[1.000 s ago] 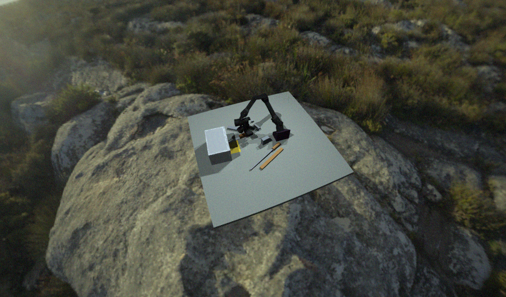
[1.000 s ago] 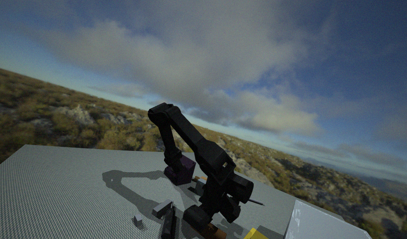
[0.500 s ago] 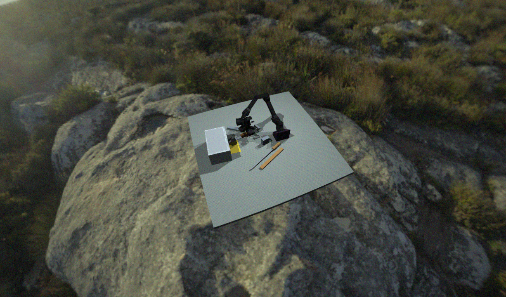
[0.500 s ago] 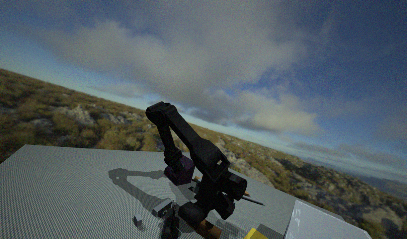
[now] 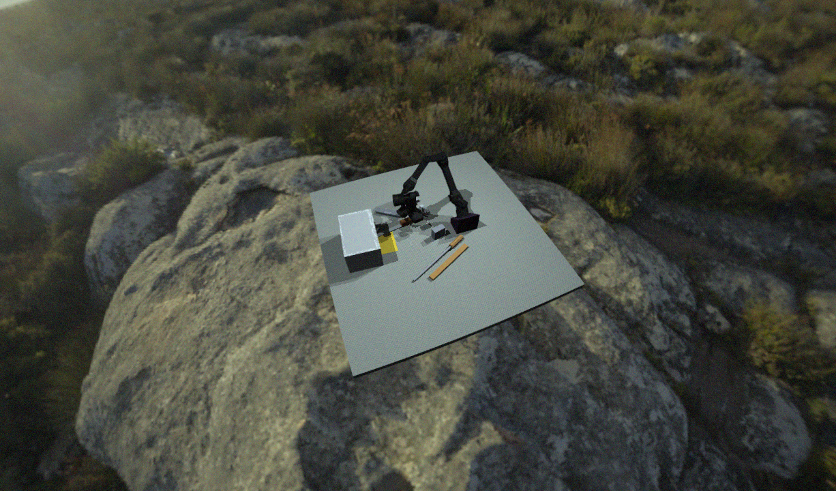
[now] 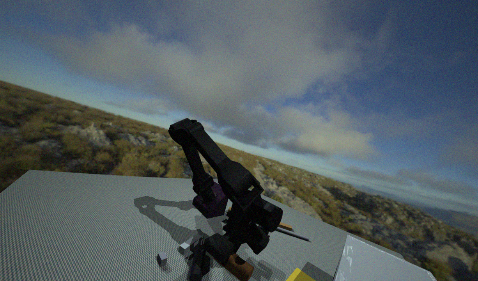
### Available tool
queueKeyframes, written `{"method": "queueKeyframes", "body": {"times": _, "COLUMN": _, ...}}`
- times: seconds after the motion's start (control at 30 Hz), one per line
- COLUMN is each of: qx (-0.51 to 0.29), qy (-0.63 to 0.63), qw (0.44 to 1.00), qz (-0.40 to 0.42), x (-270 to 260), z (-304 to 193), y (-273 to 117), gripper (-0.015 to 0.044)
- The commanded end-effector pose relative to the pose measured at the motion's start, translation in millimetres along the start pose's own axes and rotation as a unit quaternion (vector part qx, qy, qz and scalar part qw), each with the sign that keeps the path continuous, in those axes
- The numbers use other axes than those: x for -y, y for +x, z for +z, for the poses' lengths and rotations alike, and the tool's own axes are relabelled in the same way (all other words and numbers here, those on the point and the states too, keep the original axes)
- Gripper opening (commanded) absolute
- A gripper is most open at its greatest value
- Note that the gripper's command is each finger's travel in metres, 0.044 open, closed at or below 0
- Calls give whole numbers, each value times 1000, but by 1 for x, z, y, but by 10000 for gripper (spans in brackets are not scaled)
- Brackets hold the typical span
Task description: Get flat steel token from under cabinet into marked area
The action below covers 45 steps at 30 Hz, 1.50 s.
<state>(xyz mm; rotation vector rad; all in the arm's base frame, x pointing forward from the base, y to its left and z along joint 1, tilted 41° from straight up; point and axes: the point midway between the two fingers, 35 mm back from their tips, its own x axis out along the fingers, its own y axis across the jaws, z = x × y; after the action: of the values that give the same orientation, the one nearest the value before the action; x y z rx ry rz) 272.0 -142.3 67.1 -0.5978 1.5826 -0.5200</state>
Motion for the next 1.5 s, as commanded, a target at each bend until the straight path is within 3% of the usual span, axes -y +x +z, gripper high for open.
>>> {"method": "queueKeyframes", "body": {"times": 0.0, "qx": -3, "qy": -3, "qw": 1000, "qz": -1, "x": 0, "z": -9, "y": 1, "gripper": 0}}
{"method": "queueKeyframes", "body": {"times": 1.47, "qx": -2, "qy": -1, "qw": 1000, "qz": 0, "x": 3, "z": -51, "y": 0, "gripper": 0}}
